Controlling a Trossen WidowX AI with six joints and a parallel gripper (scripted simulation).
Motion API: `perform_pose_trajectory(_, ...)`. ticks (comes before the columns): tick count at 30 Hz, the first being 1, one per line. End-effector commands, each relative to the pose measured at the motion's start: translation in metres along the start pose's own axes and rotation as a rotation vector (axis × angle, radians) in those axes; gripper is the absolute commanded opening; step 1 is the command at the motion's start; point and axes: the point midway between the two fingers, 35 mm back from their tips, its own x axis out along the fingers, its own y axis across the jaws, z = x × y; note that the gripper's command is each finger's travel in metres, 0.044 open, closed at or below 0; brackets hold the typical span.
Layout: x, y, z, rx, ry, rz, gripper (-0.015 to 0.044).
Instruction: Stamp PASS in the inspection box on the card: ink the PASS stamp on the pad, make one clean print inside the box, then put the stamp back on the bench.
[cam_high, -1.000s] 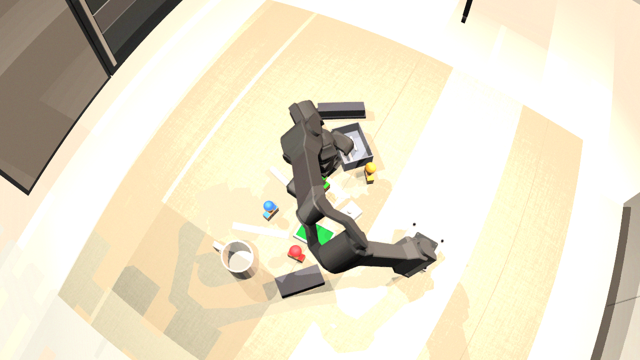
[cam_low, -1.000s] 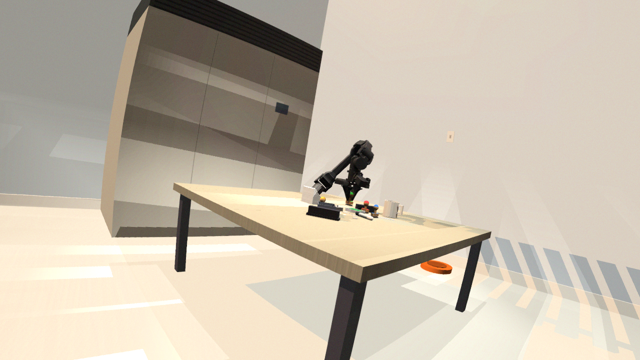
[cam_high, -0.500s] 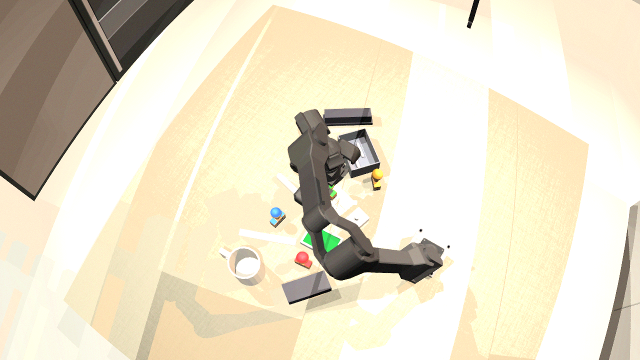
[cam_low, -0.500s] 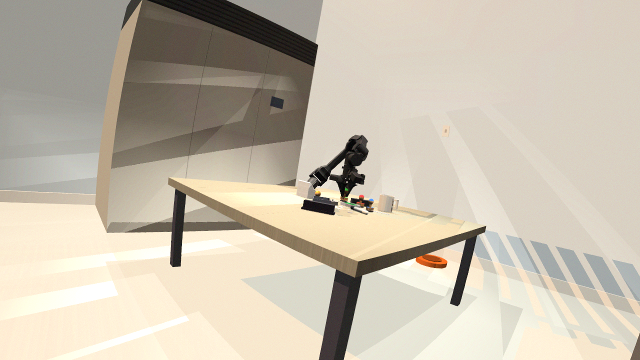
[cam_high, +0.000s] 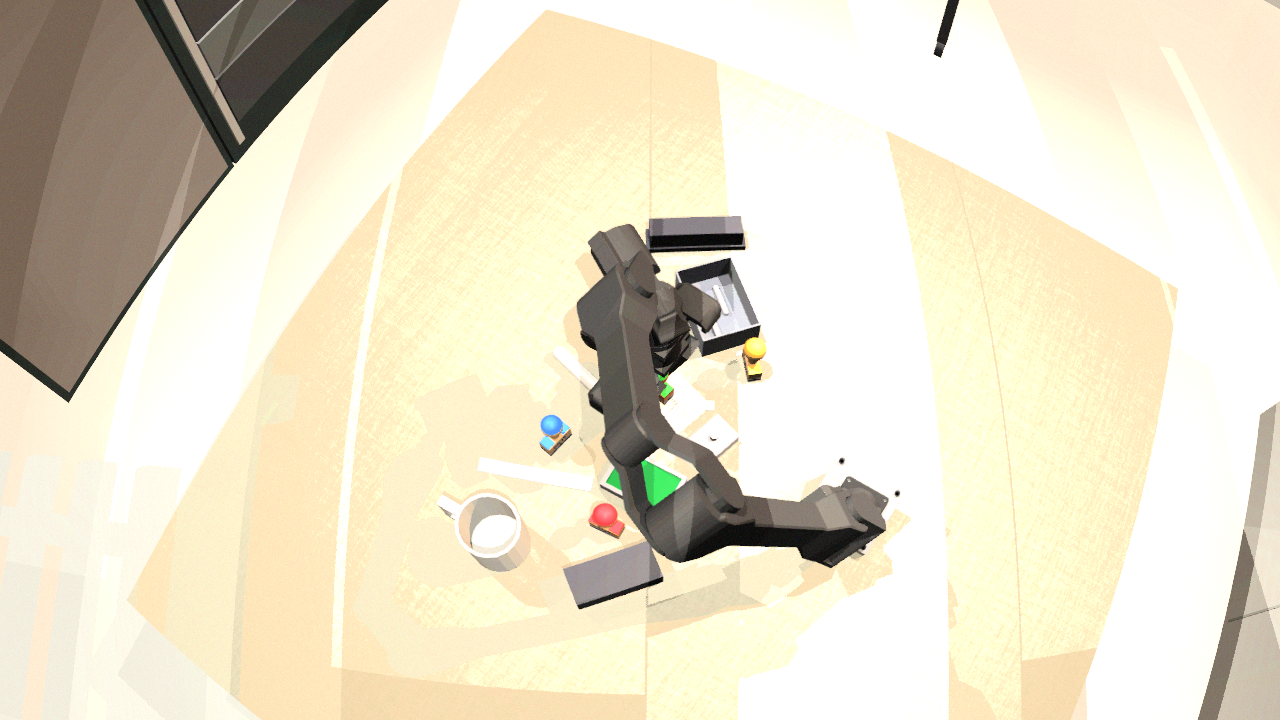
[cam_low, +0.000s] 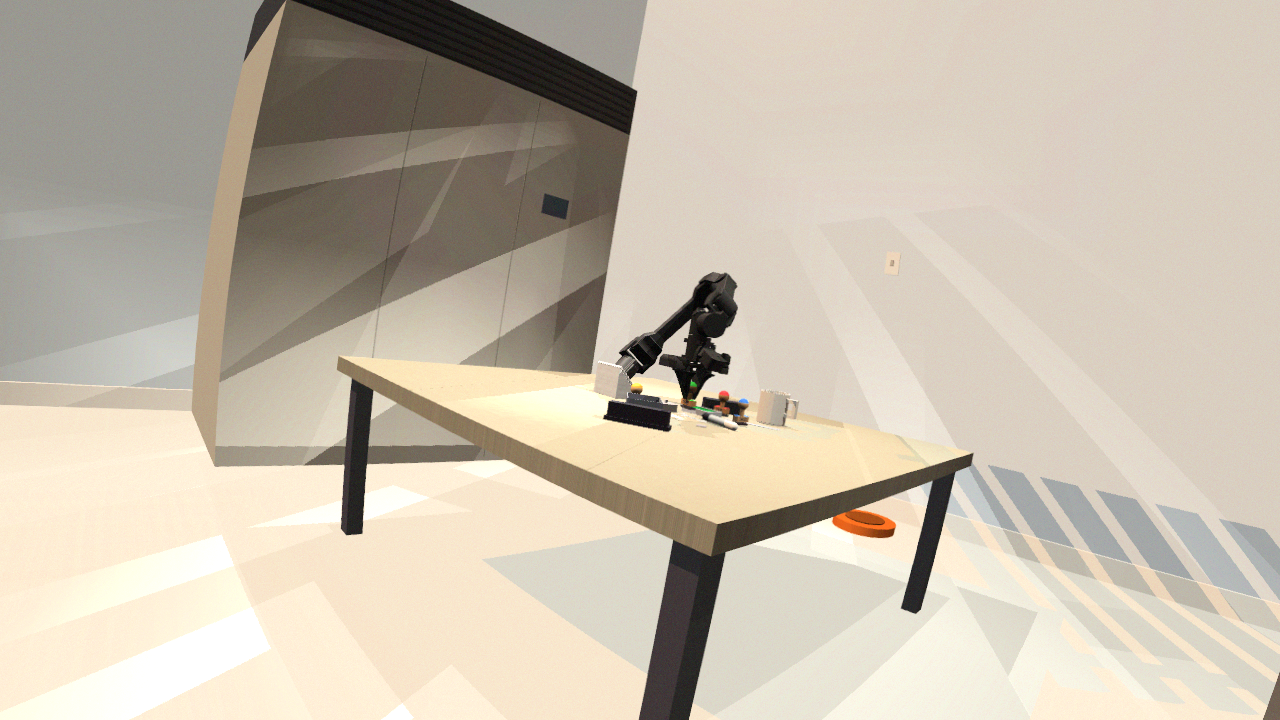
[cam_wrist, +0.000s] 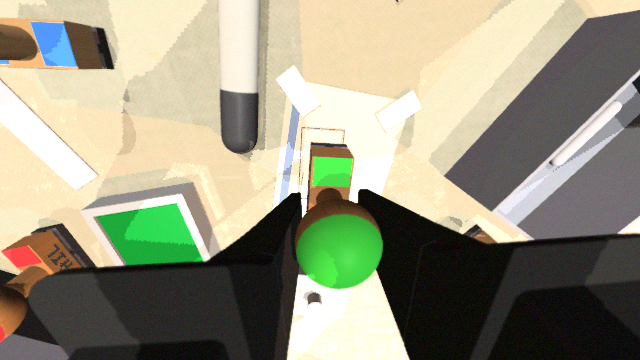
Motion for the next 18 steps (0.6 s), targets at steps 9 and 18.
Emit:
perform_pose_trajectory(9, 0.008, 0.0, 0.0, 0.004, -0.005, 0.004, 0.0)
perform_pose_trajectory(18, 0.014, 0.001, -0.001, 0.003, -0.006, 0.005, 0.0)
